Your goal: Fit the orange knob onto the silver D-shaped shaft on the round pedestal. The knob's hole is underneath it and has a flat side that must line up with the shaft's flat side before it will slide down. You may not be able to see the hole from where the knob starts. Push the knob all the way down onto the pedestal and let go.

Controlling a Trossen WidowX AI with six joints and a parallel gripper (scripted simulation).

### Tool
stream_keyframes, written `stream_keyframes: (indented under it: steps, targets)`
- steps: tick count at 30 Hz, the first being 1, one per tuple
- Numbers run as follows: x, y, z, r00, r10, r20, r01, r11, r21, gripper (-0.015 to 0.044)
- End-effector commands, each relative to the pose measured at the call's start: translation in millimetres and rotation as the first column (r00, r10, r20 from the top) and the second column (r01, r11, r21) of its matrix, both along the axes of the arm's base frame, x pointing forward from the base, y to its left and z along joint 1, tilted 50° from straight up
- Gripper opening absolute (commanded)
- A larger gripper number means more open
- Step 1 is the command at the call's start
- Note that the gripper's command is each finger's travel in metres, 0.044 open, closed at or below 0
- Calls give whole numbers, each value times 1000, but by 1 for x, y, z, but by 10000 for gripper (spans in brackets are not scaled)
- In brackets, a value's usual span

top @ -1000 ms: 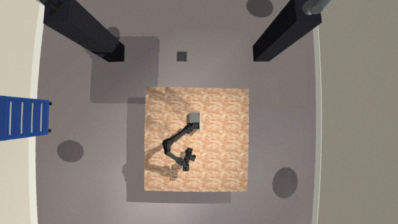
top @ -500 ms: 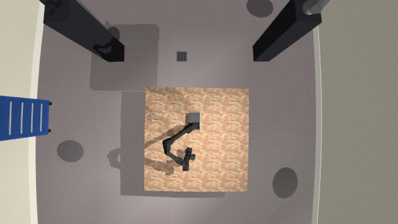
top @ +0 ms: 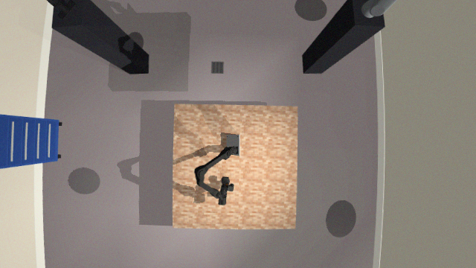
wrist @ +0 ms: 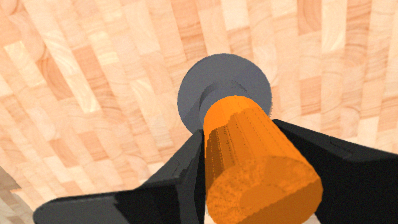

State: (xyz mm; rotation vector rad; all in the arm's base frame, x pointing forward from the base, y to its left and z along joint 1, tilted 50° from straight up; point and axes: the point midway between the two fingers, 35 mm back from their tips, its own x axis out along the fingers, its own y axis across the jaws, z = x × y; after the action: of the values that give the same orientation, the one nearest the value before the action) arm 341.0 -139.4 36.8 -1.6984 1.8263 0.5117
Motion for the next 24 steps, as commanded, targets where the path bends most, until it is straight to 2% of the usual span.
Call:
stream_keyframes:
  steps: [1, 15, 21, 24]
  targets:
    - [0, -1, 0, 1000, 4, -2, -4, 1000, -3, 0]
    - [-3, 2, 3, 1000, 10, -9, -10, 1000, -3, 0]
    - [-4, 3, 4, 979, 132, -153, -132, 991, 10, 0]
    - [-3, 2, 3, 977, 139, -161, -139, 990, 11, 0]
